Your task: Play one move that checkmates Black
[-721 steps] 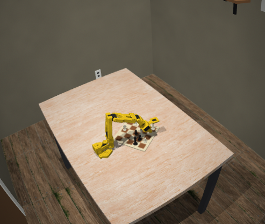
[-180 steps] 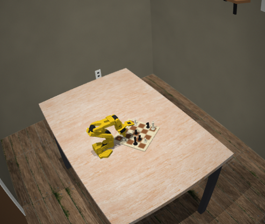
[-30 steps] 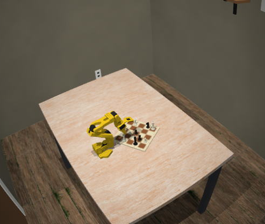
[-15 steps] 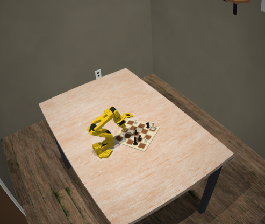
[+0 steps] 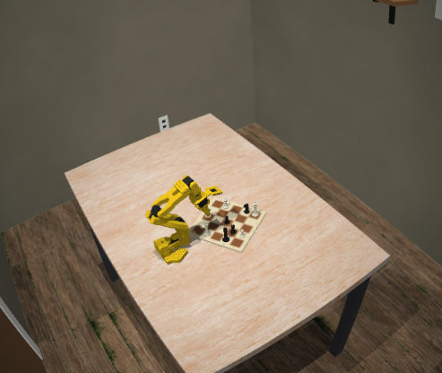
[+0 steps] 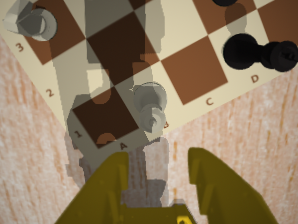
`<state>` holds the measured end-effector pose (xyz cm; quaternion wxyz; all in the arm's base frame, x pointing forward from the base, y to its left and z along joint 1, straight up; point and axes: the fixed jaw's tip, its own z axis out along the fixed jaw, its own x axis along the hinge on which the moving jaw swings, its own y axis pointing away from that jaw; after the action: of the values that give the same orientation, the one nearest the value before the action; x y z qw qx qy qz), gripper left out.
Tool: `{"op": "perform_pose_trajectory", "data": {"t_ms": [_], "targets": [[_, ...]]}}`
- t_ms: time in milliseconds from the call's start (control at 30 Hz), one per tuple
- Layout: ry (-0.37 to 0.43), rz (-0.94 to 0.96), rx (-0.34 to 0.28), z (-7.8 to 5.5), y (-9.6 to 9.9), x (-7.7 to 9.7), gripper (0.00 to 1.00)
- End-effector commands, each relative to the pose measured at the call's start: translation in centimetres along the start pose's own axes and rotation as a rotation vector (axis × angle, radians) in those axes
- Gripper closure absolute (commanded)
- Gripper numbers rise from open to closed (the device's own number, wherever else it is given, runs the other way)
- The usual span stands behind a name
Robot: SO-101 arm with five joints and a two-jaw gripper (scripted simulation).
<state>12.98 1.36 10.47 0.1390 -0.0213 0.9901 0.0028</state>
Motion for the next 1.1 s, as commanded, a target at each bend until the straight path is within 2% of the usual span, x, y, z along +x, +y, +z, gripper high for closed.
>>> {"op": "perform_pose_trajectory", "data": {"t_ms": [0,200,433,500,567,700,833,933,1067], "targets": [[0.002,0.02,0.002,-0.1,-0.1,-0.1,0.87],[0.001,0.149,0.041,0.0,-2.1,-1.1,0.83],[-0.001,0.433,0.128,0.1,-7.4,-2.0,0.74],[-0.001,0.522,0.155,0.1,-9.3,-1.9,0.71],[-0.001,0.522,0.155,0.1,-9.3,-1.9,0.71],[-0.001,0.683,0.204,0.1,-12.7,-1.2,0.66],[-0.001,0.798,0.24,0.0,-15.1,-0.2,0.62],[0.0,0.846,0.254,-0.1,-16.1,0.3,0.61],[0.0,0.864,0.26,-0.1,-16.5,0.6,0.6]]}}
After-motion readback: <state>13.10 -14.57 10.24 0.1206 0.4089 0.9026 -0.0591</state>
